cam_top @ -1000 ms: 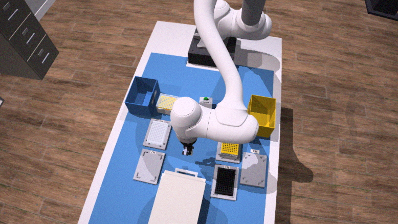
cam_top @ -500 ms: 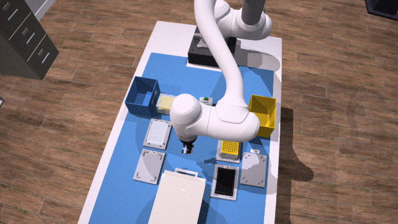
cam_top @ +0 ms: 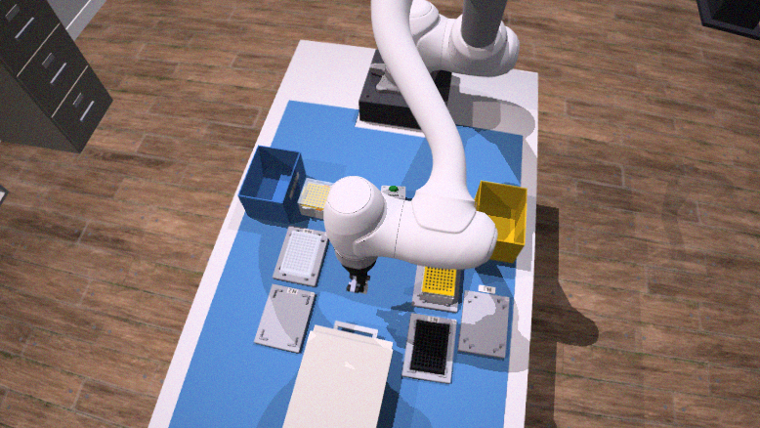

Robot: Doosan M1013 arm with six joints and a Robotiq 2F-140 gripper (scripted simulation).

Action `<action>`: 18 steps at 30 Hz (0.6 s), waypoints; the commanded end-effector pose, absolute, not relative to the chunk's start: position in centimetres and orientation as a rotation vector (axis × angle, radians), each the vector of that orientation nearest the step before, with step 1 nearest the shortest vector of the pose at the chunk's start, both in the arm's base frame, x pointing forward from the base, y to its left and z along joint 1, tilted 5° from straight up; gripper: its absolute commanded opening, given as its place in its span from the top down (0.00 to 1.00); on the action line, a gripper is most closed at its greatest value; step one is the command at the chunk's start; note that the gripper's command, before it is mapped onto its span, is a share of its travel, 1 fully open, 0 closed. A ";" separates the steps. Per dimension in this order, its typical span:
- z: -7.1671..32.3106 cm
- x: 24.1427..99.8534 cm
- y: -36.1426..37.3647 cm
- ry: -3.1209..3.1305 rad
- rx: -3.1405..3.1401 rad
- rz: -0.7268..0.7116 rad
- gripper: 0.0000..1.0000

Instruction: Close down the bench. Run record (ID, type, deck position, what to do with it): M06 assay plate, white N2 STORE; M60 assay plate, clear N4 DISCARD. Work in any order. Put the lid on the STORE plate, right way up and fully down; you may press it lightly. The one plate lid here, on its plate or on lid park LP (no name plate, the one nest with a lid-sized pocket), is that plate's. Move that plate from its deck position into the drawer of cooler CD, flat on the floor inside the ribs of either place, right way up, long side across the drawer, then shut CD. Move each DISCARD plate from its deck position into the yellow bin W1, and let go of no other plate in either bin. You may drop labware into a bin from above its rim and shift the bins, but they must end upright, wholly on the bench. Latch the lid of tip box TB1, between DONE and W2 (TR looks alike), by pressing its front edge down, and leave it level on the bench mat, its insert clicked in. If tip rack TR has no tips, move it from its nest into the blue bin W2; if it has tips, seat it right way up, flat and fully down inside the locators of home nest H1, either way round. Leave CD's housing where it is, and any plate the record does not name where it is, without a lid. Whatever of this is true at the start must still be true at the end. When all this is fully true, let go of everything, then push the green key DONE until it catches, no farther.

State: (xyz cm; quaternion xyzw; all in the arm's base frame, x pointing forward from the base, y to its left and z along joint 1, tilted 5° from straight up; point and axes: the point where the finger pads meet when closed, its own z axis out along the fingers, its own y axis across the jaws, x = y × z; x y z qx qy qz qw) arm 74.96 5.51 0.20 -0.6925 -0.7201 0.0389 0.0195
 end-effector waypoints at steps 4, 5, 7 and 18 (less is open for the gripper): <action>0.5 74.2 3.7 -2.053 -2.332 0.125 0.34; 0.5 74.0 3.3 -2.014 -2.367 0.126 0.34; 0.6 73.7 2.6 -1.936 -2.435 0.128 0.34; 1.1 72.3 -0.7 -1.557 -2.707 0.133 0.34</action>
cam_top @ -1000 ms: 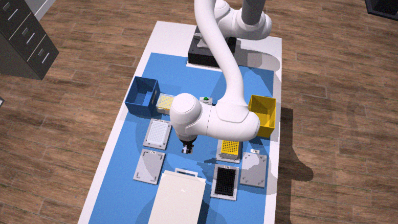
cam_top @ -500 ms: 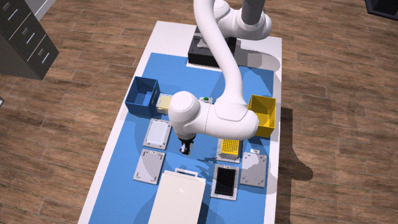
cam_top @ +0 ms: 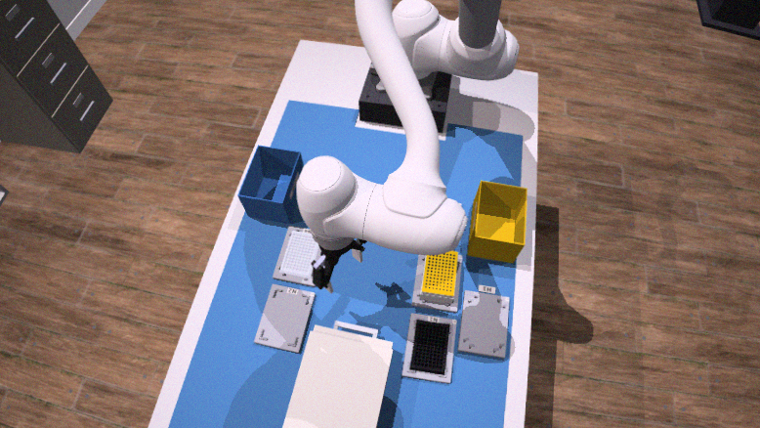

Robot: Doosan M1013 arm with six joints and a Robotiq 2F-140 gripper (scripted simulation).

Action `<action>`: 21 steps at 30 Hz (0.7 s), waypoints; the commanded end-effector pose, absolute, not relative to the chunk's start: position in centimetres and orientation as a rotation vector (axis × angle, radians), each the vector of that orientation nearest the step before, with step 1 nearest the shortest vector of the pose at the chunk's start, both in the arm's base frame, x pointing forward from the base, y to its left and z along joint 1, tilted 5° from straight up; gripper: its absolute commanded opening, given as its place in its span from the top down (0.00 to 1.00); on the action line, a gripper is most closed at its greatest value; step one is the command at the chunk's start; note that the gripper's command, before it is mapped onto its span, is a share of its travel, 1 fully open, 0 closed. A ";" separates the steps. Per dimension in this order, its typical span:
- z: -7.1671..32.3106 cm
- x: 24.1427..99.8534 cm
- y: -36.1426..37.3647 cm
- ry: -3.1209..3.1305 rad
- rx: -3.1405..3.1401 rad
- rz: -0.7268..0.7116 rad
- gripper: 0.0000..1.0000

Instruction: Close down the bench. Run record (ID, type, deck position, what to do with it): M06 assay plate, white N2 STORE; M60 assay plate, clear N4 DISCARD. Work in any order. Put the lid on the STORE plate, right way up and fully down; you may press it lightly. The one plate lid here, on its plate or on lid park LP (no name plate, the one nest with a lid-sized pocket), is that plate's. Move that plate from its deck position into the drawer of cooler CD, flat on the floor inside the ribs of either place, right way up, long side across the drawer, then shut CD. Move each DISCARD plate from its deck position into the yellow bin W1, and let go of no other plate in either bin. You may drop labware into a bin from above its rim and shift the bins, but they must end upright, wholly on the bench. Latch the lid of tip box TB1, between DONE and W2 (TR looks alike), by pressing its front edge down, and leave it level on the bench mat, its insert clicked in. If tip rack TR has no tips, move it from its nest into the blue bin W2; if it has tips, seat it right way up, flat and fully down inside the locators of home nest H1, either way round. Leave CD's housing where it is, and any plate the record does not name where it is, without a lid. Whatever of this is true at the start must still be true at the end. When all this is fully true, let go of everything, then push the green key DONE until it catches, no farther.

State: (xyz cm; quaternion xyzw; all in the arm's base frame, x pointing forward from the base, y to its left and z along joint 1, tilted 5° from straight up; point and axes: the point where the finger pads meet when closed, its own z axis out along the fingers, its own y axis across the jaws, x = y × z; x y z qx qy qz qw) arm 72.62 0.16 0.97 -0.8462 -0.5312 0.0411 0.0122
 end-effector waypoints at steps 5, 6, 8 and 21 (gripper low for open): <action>1.4 71.5 -2.5 -1.329 -2.834 0.135 0.34; 1.4 71.3 -2.9 -1.282 -2.857 0.136 0.34; 1.5 71.0 -3.6 -1.187 -2.901 0.136 0.34; 2.1 69.3 -7.6 -0.642 -3.084 0.136 0.34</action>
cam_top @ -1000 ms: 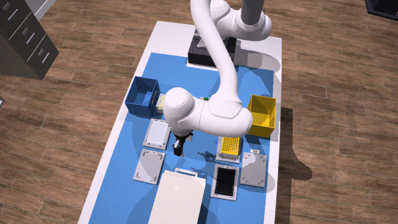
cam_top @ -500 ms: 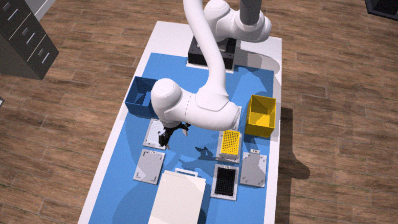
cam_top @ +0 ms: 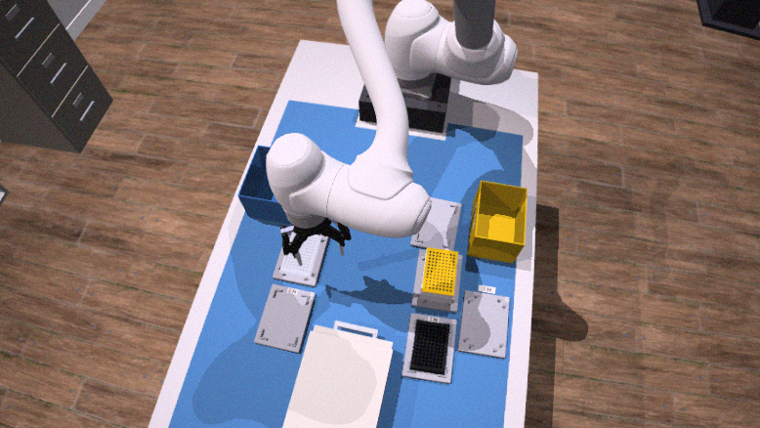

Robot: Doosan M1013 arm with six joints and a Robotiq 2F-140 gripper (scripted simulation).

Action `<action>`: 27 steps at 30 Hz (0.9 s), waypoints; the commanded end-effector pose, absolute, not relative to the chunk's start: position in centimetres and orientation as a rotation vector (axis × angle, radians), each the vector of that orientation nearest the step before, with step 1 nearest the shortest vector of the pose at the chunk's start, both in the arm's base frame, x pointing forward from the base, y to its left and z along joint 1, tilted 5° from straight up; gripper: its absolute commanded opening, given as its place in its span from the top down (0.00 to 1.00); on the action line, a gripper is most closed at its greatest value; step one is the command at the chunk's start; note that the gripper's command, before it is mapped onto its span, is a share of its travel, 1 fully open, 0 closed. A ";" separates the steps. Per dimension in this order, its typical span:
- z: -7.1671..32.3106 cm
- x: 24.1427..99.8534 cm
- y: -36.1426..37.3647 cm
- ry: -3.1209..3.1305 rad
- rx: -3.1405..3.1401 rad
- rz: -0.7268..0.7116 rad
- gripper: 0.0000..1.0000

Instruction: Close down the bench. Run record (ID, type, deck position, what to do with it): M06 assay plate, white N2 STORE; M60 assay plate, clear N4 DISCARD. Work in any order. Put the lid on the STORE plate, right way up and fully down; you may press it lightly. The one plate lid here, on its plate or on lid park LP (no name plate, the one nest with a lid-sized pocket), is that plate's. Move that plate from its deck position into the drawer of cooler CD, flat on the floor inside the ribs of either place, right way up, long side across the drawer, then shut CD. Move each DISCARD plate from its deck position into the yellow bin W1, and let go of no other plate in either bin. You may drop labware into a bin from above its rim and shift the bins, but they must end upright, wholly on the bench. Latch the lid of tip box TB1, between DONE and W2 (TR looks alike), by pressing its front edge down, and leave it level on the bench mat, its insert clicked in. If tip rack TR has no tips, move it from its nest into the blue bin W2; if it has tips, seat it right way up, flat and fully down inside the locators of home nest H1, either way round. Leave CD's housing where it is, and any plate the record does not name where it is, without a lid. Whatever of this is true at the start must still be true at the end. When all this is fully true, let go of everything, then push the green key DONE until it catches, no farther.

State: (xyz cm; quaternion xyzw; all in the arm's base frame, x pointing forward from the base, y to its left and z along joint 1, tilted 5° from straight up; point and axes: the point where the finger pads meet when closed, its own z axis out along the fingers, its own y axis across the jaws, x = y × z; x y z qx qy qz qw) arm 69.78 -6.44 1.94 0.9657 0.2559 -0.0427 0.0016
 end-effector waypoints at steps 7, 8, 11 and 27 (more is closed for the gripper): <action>2.5 68.2 -10.1 0.275 3.105 -0.131 0.34; 2.5 68.0 -10.5 0.224 3.108 -0.130 0.34; 2.6 67.9 -10.9 0.172 3.110 -0.130 0.34; 3.2 66.1 -14.9 0.096 3.111 -0.129 0.34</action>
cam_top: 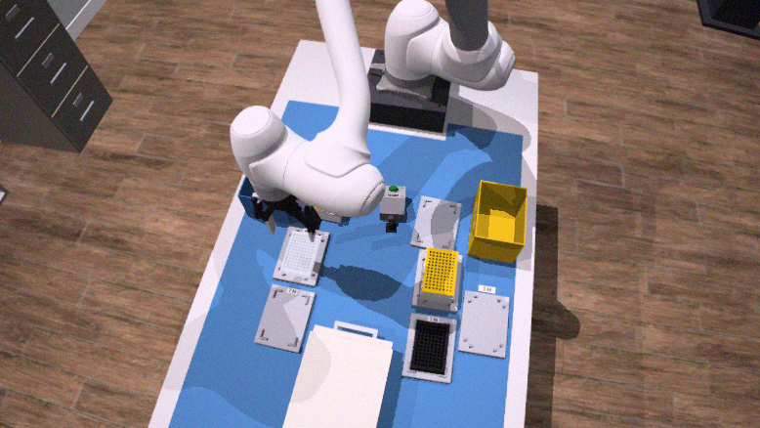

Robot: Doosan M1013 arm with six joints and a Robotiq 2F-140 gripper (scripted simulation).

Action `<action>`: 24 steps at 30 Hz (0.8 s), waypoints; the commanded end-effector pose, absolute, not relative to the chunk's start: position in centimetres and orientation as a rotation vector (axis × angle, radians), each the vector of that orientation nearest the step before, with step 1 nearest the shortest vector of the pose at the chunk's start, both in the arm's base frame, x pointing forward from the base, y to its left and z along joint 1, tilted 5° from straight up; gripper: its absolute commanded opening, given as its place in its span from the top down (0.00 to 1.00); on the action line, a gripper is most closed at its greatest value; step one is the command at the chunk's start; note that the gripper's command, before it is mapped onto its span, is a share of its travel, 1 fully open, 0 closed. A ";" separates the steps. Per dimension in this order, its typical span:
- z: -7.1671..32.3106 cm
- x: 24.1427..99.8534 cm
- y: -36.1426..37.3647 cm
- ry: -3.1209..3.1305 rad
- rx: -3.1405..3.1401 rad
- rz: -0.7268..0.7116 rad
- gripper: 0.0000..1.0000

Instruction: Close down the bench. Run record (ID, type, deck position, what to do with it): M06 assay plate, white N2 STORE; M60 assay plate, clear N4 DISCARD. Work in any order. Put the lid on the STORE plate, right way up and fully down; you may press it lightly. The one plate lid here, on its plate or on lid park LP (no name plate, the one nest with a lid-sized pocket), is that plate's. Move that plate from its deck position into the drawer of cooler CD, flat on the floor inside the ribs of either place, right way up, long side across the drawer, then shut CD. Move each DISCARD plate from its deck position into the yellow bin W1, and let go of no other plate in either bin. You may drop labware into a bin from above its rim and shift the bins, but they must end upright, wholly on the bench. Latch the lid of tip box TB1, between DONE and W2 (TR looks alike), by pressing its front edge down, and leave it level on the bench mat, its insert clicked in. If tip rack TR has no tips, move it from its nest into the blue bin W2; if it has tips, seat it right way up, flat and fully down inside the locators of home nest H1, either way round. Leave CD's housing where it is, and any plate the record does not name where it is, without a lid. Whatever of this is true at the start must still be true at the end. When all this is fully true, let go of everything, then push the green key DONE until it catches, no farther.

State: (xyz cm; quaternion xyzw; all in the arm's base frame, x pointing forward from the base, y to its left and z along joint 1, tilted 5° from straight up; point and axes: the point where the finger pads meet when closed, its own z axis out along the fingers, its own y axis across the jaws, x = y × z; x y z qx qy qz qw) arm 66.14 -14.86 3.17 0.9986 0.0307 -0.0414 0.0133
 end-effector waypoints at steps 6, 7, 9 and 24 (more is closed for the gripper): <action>3.2 66.1 -14.9 0.096 3.111 -0.129 0.34; 3.2 66.1 -14.9 0.096 3.111 -0.129 0.34; 2.9 66.1 -14.9 0.096 3.111 -0.129 0.34; 1.2 66.0 -15.0 0.096 3.111 -0.129 0.34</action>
